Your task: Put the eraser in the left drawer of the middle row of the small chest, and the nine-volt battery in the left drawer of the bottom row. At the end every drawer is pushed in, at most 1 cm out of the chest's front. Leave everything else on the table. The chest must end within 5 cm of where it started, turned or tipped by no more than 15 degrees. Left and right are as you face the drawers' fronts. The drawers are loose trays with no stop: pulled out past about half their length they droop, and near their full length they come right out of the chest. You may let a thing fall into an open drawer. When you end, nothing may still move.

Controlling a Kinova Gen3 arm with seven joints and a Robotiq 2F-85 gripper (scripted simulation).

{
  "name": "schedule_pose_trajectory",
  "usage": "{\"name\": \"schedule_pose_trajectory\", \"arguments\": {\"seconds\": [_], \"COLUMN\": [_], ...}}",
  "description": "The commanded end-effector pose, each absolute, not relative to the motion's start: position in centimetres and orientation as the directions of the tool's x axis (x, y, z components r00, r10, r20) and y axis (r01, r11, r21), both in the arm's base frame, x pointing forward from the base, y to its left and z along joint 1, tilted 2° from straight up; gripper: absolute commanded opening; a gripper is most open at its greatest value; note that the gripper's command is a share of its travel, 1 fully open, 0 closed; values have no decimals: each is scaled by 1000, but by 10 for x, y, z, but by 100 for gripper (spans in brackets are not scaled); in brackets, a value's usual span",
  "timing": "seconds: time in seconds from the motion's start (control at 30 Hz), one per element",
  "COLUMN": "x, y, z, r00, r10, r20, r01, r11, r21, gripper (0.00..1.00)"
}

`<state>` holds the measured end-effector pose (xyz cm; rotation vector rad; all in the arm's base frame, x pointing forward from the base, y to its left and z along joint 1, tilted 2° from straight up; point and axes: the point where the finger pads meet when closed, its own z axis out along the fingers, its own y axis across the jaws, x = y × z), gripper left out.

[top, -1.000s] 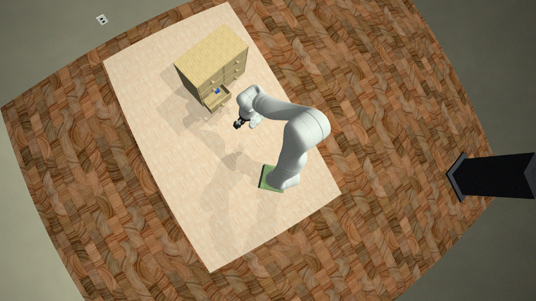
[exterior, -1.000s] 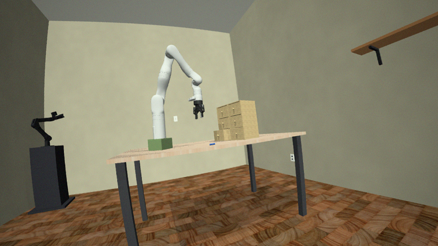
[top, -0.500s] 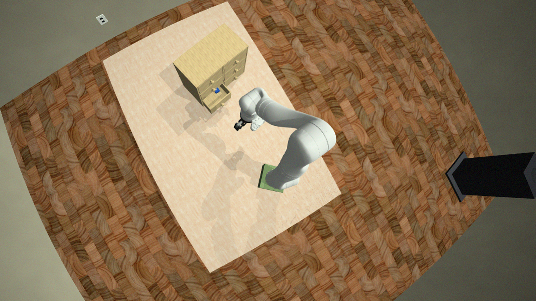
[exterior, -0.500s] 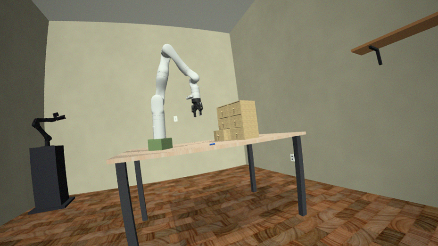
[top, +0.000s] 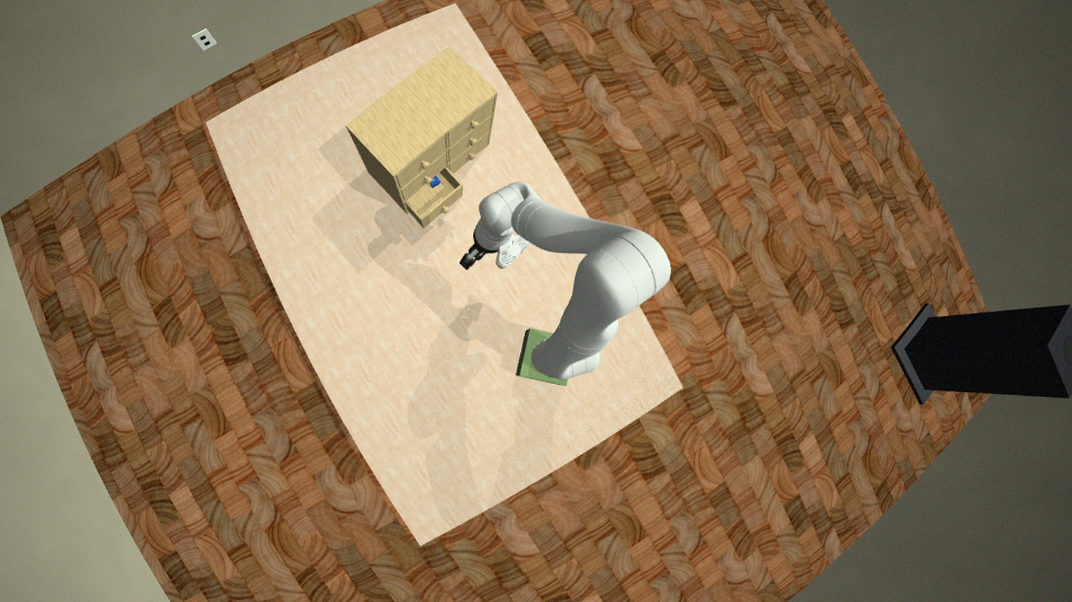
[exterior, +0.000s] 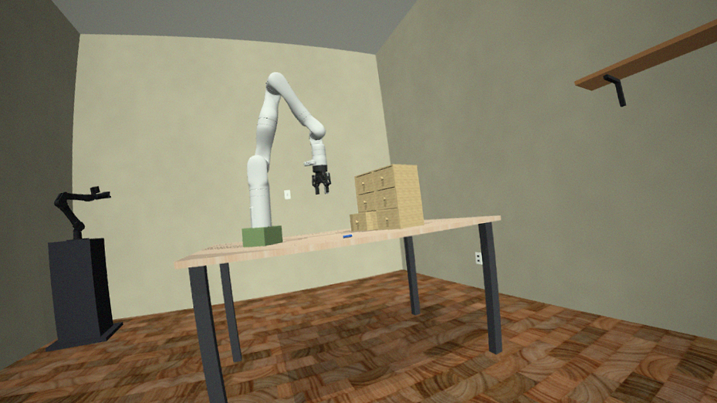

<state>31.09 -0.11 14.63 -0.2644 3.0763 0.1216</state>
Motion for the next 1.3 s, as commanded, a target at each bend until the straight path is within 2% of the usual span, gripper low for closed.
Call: {"name": "schedule_pose_trajectory", "arguments": {"seconds": [0.0,0.67,1.0,1.27], "x": [309,339,363,383], "y": [5,62,61,41], "z": [140,105,93,83], "r00": [-984,-948,-908,-862], "r10": [-169,-166,-135,-116], "r20": [-62,-272,-397,-494], "r01": [-175,-240,-249,-233], "r11": [979,934,935,955], "r21": [100,265,252,182], "gripper": [100,100,100,100]}}
